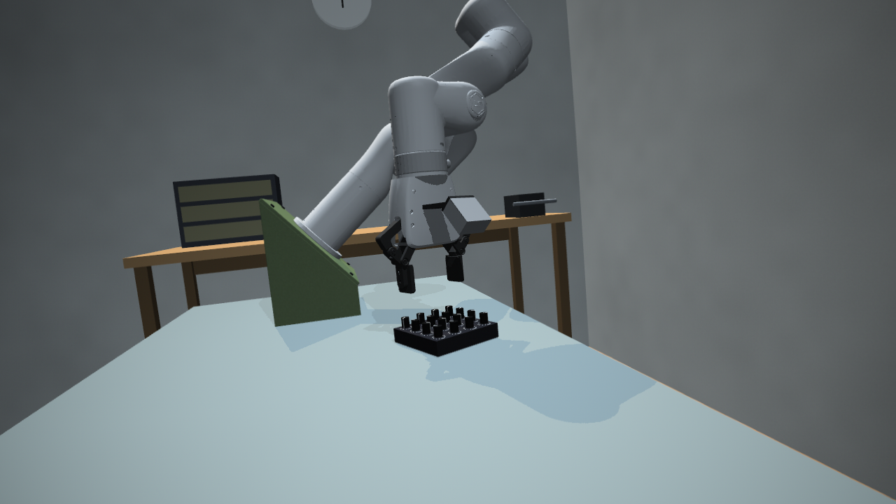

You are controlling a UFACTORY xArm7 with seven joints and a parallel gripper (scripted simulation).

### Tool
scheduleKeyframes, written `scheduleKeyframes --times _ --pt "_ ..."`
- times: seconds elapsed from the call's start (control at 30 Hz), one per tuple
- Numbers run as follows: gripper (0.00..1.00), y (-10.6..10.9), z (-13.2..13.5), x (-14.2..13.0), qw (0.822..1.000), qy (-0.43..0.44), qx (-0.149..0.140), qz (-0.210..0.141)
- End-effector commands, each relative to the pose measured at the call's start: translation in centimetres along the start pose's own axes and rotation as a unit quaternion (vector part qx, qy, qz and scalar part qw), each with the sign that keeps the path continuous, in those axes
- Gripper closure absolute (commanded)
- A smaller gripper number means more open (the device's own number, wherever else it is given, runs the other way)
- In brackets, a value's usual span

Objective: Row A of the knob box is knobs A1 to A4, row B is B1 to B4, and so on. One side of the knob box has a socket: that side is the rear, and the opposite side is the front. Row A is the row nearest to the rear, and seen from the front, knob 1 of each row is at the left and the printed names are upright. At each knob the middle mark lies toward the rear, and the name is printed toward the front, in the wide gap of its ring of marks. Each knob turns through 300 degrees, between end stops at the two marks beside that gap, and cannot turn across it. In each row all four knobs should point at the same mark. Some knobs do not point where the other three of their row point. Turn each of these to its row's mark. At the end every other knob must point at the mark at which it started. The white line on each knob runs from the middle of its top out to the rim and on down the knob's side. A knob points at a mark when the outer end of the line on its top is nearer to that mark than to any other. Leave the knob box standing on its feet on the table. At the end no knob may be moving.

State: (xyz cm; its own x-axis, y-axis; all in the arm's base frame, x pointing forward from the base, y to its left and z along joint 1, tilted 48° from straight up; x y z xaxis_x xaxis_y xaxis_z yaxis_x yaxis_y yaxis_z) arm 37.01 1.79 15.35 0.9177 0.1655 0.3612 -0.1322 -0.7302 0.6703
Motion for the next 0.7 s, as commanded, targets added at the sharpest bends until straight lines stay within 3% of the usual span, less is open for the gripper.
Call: scheduleKeyframes --times 0.0,0.67 --pt "0.0 0.1 0.0 -0.8 1.0 0.0 -0.001 0.002" --pt "0.0 0.1 -0.3 -2.7 1.0 0.0 -0.001 0.002"
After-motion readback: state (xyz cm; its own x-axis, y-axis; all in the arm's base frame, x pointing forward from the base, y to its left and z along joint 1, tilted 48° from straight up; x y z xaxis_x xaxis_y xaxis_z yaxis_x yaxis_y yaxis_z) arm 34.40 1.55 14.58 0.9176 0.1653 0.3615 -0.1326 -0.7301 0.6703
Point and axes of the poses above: the point where the finger pads meet when closed, its own y axis back along the fingers, its own z axis across the jaws, x = y × z, the point moved 10 cm from there along y, back along the fingers, and after that the axes turned 2 degrees about y, right-handed, at the moved point
